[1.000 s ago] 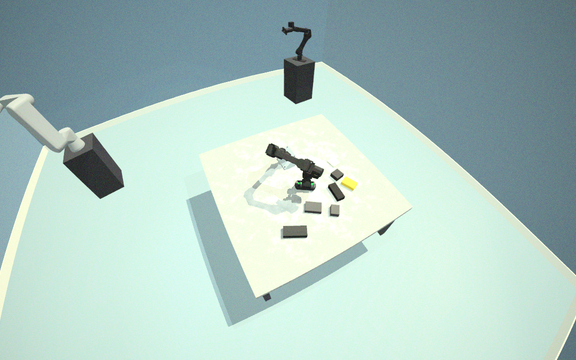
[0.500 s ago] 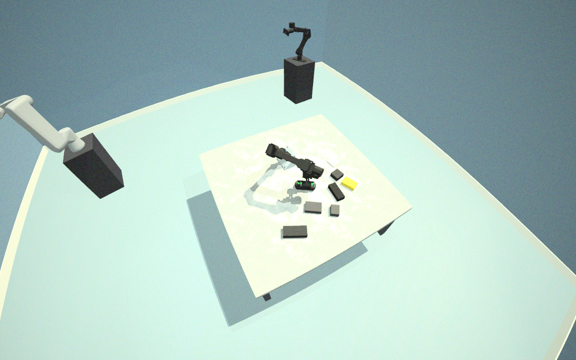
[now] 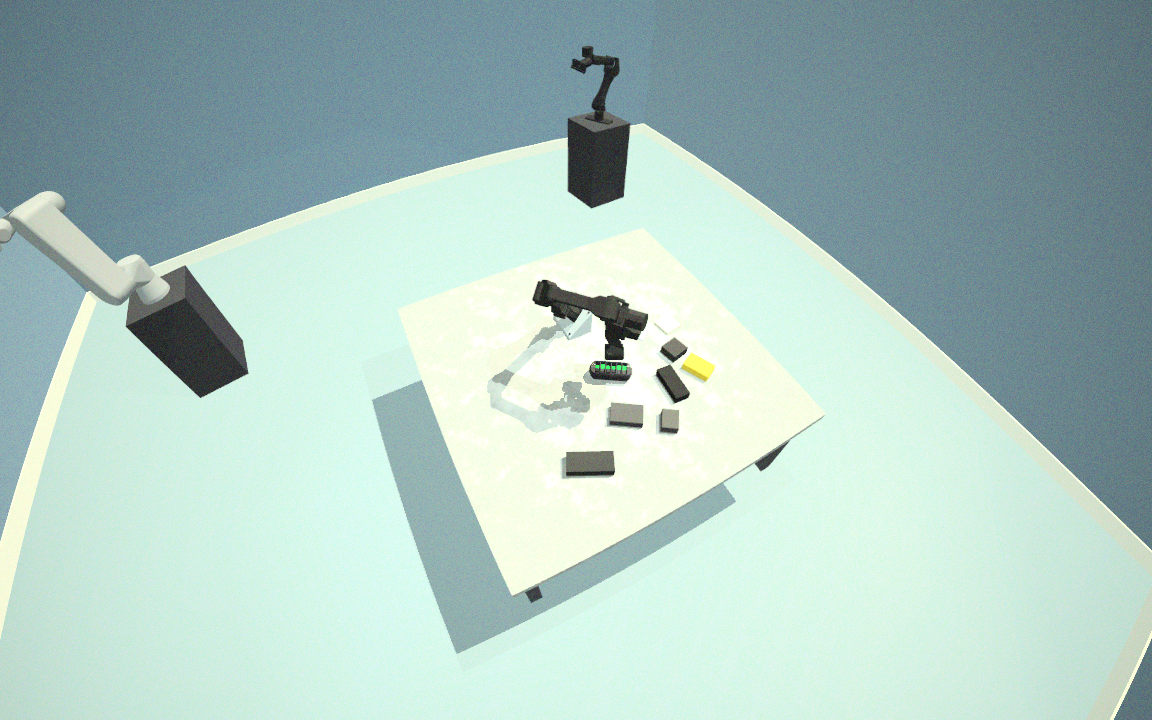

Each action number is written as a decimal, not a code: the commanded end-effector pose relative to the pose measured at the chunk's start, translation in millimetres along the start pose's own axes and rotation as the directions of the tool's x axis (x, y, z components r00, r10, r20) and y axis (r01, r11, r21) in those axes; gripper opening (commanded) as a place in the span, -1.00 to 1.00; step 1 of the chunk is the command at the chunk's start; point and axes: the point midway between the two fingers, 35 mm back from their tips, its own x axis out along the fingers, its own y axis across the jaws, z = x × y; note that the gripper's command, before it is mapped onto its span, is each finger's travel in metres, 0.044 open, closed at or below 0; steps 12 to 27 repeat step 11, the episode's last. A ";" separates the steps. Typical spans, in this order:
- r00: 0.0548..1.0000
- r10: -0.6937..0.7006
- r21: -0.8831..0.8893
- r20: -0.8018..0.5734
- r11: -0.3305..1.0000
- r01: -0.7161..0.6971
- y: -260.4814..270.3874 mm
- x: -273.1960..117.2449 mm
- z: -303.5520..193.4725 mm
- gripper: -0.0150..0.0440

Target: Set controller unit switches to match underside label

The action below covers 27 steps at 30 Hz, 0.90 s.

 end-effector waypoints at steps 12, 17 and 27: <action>1.000 0.007 0.006 -0.002 1.000 -0.007 -0.5 -0.3 -0.6 -0.49; 1.000 0.007 0.006 -0.002 1.000 -0.007 -0.5 -0.3 -0.6 -0.49; 1.000 0.007 0.006 -0.002 1.000 -0.007 -0.5 -0.3 -0.6 -0.49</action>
